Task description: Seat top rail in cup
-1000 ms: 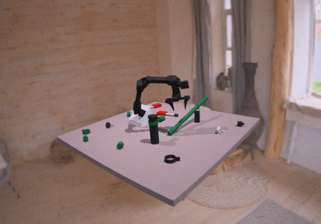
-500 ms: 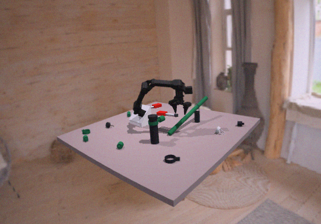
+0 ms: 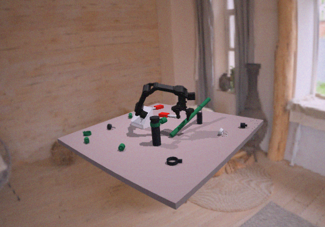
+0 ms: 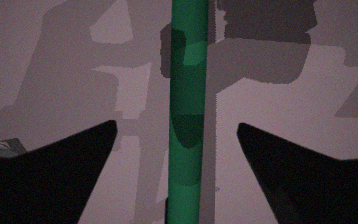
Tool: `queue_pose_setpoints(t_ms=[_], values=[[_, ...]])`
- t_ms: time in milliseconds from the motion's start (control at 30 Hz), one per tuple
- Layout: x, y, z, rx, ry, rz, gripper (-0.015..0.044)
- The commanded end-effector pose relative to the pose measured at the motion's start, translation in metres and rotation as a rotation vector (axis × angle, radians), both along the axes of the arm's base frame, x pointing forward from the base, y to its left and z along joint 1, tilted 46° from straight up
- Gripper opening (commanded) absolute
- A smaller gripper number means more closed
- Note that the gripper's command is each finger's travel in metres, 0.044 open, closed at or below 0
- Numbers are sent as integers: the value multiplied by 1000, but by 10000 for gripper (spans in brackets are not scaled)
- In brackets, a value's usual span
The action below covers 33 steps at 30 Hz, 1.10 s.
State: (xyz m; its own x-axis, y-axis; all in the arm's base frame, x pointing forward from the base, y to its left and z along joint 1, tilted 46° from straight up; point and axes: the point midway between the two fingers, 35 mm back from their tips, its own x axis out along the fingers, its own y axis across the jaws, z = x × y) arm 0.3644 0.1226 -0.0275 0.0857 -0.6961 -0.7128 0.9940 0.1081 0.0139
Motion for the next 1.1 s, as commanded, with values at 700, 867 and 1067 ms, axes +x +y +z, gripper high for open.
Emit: queue_pose_setpoints(t_ms=[700,867,1067], values=[[3,-28,-28,-6,3,2,440],[4,-34,-34,-6,3,2,440],[5,-41,-40,-7,3,2,440]])
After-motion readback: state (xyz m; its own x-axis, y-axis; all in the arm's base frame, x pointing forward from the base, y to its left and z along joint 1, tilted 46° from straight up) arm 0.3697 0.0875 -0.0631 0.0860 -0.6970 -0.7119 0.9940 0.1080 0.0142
